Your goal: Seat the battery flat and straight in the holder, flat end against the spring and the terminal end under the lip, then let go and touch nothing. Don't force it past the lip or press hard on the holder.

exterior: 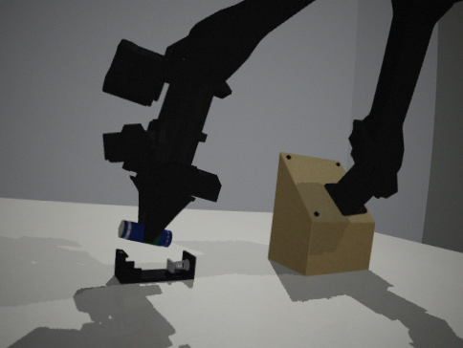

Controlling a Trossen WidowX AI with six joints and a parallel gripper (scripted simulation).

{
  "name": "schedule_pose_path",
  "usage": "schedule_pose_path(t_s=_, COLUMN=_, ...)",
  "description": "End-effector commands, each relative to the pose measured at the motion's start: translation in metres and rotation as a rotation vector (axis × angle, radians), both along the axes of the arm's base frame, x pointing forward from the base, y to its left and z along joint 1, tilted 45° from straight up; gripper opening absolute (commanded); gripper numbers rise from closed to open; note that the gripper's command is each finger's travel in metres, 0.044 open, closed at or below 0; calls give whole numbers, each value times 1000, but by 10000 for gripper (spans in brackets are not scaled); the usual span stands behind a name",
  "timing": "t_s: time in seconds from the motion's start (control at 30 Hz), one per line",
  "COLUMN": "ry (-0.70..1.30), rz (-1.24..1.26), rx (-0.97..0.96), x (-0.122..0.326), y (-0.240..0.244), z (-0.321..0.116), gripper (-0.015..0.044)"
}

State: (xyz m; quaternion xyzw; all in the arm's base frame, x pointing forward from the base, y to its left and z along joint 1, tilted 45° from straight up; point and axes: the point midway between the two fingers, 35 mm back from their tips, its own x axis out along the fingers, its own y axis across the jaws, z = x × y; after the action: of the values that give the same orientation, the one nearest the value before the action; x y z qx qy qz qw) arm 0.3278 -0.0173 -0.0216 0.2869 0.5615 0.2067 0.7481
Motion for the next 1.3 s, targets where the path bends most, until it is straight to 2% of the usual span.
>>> schedule_pose_path(t_s=0.0, ry=-31, rz=-23, rx=2, x=1, y=6, z=0, gripper=72)
schedule_pose_path(t_s=1.27, ry=-168, rz=-166, rx=-16, x=-3, y=18, z=-15, gripper=72)
